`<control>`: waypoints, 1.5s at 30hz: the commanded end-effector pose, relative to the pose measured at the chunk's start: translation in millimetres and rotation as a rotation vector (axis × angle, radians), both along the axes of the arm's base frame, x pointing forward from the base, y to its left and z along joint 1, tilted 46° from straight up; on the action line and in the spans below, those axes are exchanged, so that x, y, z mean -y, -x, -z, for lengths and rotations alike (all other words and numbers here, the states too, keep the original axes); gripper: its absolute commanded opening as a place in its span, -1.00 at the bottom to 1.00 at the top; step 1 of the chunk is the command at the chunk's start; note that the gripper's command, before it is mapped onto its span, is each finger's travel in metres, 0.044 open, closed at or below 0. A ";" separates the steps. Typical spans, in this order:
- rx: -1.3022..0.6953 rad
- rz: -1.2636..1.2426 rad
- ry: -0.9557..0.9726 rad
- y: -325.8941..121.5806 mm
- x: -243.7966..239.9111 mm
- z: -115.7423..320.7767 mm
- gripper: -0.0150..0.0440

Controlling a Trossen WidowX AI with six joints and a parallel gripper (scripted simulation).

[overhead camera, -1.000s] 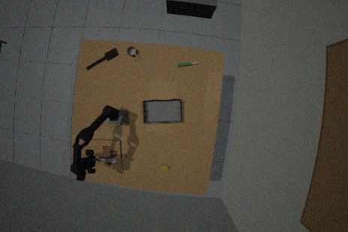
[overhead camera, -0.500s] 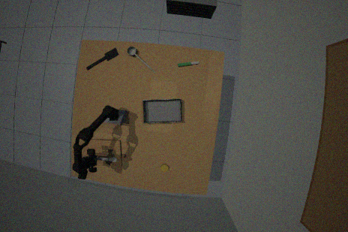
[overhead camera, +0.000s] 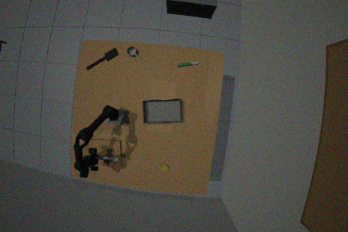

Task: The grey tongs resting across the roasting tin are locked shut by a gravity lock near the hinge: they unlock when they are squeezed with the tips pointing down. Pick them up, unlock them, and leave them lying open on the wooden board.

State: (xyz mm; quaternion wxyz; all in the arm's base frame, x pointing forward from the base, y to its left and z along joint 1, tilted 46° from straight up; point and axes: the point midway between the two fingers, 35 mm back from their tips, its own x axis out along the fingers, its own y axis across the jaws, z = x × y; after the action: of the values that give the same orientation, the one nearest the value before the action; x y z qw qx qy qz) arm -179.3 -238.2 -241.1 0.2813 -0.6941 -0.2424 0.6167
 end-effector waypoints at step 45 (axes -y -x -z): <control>0.000 0.000 -0.002 -7.6 -31.0 26.0 0.51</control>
State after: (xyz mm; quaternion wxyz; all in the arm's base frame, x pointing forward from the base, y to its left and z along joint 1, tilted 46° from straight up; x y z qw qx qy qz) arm -171.7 -206.9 -267.3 0.2821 -0.6940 -0.2430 0.6162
